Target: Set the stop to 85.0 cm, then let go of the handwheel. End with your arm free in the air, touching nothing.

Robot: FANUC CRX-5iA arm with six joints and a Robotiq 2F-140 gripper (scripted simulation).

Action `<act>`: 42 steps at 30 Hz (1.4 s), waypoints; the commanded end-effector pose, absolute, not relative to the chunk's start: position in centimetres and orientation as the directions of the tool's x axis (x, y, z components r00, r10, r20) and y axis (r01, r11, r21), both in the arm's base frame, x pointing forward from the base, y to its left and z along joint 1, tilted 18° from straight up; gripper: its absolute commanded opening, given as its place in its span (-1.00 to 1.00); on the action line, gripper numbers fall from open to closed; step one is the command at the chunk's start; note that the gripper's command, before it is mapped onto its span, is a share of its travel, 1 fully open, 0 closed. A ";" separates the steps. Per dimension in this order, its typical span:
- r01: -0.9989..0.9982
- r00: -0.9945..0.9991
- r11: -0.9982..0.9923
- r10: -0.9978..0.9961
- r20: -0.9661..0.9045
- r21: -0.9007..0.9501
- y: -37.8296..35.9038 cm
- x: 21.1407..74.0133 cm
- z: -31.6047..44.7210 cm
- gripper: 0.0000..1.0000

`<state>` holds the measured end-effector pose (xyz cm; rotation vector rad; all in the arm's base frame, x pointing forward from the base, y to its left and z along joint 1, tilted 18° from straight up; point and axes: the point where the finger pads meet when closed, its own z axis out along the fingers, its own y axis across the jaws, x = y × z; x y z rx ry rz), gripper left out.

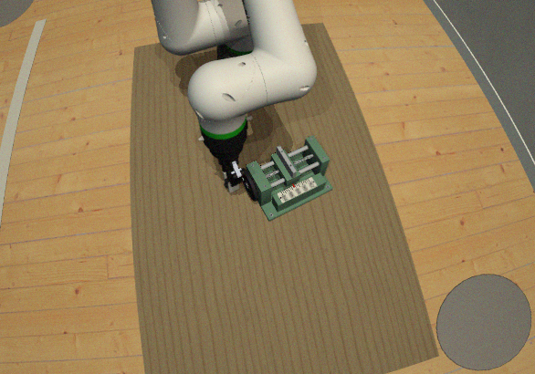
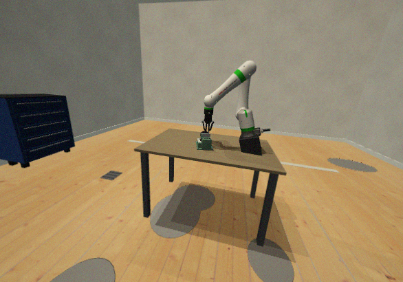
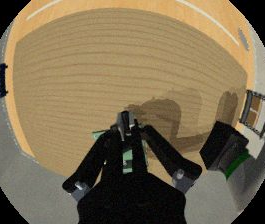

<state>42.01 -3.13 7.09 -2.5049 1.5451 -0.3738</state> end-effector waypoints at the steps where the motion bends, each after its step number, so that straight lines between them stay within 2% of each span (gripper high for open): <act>1: -0.851 0.430 -0.446 -0.895 0.121 -0.277 -3.2 41.8 7.4 -0.92; 42: -0.851 0.430 -0.446 -0.895 0.121 -0.277 -2.4 42.2 11.4 -0.92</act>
